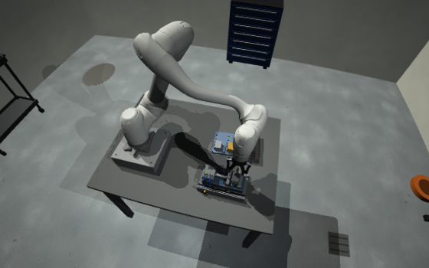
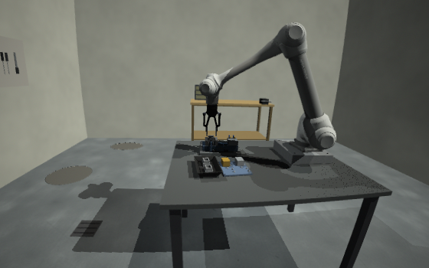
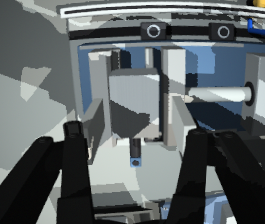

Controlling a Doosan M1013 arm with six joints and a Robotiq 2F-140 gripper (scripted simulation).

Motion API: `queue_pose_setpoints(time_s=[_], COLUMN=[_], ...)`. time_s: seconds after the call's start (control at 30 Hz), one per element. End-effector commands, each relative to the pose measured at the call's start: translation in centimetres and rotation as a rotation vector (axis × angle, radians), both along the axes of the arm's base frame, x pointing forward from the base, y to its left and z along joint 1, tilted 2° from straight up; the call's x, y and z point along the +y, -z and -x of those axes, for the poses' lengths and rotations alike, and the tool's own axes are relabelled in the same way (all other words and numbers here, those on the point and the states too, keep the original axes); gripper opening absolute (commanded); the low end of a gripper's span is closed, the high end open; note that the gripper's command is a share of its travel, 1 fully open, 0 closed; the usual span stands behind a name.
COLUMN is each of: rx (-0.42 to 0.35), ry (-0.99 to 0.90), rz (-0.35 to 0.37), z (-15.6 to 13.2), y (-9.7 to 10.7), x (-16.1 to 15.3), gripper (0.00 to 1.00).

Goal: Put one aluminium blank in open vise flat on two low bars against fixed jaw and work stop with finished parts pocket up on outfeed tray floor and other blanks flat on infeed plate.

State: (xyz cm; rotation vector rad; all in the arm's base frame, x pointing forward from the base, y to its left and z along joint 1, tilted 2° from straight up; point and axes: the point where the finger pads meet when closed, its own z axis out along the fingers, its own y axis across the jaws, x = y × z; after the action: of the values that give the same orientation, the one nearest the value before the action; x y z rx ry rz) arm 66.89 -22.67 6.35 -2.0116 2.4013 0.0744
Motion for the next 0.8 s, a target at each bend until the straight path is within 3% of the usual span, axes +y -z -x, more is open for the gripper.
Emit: queue_pose_setpoints(time_s=[0.0,0.5,0.77], rx=[-0.009,-0.009,-0.009], ry=[0.000,0.000,0.000], rz=[0.007,0.007,0.007], z=[-0.3,-0.3,-0.4], y=[-1.5,-5.3,-6.1], x=[-0.2,-0.3,-0.4], gripper=[0.40,0.40,0.40])
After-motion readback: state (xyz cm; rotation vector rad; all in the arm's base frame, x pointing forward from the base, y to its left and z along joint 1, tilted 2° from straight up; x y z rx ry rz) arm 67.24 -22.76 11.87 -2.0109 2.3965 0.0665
